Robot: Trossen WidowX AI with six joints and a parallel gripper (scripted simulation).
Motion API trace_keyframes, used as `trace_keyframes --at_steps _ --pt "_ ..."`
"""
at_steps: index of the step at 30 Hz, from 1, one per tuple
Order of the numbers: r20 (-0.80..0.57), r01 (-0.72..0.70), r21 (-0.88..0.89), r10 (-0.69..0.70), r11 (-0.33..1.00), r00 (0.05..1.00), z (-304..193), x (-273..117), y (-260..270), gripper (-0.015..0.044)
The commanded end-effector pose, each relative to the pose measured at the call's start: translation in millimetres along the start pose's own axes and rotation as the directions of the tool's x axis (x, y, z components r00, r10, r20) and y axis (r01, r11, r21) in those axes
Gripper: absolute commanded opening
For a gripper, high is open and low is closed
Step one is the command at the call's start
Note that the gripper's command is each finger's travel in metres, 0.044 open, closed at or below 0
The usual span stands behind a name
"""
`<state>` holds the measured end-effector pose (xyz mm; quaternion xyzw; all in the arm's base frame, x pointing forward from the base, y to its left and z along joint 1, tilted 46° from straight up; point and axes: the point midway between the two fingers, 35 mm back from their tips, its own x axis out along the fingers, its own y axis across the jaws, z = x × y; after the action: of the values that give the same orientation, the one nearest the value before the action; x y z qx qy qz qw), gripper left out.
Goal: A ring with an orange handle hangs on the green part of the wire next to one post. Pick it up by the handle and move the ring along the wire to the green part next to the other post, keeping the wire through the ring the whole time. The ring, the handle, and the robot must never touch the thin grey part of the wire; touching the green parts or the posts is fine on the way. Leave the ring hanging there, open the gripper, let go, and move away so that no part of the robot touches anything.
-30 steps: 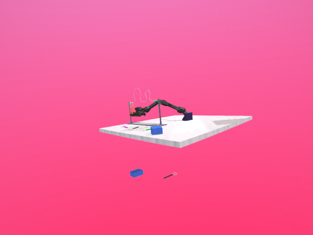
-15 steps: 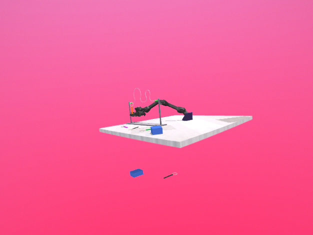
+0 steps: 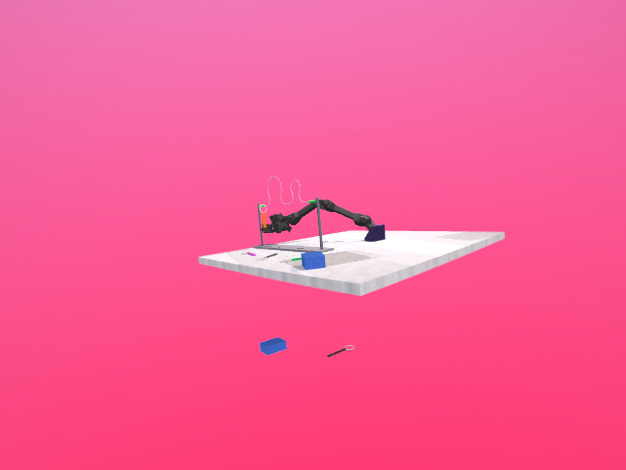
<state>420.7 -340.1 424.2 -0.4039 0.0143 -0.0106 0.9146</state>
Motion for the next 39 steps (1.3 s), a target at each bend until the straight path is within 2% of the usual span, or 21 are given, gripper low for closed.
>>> trace_keyframes --at_steps 1,8,30,39 --pt "0.000 0.001 -0.001 -0.001 1.000 1.000 1 0 0 -0.0150" --pt "0.000 0.009 0.004 -0.009 1.000 1.000 16 0 2 -0.0150" --pt "0.000 0.009 0.004 -0.009 1.000 1.000 16 0 2 -0.0150" --pt "-0.138 0.009 0.004 -0.009 1.000 0.990 17 -18 9 -0.0150"
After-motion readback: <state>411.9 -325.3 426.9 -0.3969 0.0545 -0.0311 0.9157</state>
